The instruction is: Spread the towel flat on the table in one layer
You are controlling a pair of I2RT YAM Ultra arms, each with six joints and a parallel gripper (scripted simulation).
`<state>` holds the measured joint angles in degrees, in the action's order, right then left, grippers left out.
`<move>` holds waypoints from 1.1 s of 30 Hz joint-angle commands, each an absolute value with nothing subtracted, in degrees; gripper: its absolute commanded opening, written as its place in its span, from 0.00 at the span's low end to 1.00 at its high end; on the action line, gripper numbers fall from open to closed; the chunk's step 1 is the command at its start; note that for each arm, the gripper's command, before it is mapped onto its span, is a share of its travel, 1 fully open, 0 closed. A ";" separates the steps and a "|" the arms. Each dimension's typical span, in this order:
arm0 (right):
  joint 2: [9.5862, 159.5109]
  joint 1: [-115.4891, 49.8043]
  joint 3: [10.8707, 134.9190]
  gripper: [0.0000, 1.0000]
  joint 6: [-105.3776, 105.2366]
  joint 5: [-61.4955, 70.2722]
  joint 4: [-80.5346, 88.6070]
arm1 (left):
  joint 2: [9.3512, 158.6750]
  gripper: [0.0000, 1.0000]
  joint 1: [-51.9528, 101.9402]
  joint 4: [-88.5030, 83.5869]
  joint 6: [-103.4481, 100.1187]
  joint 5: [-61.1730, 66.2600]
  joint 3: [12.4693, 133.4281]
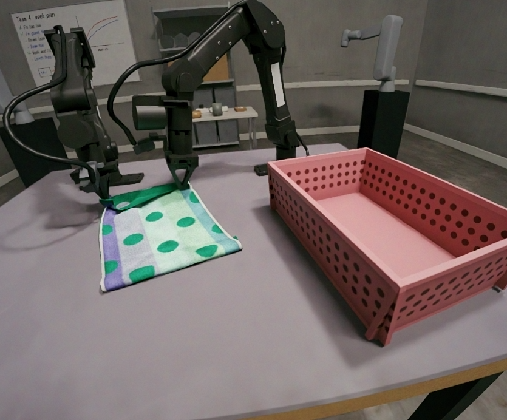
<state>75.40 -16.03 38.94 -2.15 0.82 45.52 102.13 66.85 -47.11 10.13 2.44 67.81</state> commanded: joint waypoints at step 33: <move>74.49 -17.20 52.98 0.00 -2.85 -0.03 55.97 | 96.25 0.00 62.27 -54.83 12.96 3.38 73.98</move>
<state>75.26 -16.86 51.27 -2.50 0.56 53.93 97.49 62.85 -52.49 12.05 2.72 72.23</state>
